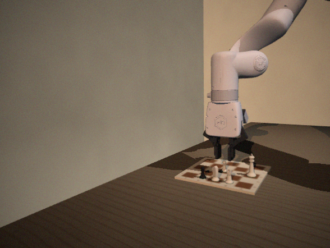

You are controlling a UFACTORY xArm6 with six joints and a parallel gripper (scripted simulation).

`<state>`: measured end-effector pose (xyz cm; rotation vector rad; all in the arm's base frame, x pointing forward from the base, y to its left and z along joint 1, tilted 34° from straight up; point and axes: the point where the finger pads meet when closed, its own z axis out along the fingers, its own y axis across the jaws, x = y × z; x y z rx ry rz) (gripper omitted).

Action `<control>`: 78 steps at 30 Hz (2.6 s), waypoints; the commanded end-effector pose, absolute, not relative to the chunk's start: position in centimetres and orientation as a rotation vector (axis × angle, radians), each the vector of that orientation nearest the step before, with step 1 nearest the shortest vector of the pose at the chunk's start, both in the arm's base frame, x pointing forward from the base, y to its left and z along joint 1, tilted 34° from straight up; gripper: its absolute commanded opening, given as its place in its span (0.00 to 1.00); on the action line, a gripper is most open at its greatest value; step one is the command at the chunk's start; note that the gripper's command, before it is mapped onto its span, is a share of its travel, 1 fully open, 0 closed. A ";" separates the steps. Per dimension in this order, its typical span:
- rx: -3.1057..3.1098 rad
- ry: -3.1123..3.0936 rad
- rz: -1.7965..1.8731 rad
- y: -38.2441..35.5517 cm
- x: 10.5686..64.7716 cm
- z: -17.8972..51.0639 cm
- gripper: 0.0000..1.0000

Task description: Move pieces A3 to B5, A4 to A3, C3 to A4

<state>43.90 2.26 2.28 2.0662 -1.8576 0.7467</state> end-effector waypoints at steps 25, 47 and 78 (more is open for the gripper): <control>2.068 -1.859 0.749 2.4 44.0 2.4 0.34; 2.068 -1.859 0.749 2.1 44.2 1.9 0.34; 2.068 -1.859 0.749 0.7 44.7 -0.3 0.34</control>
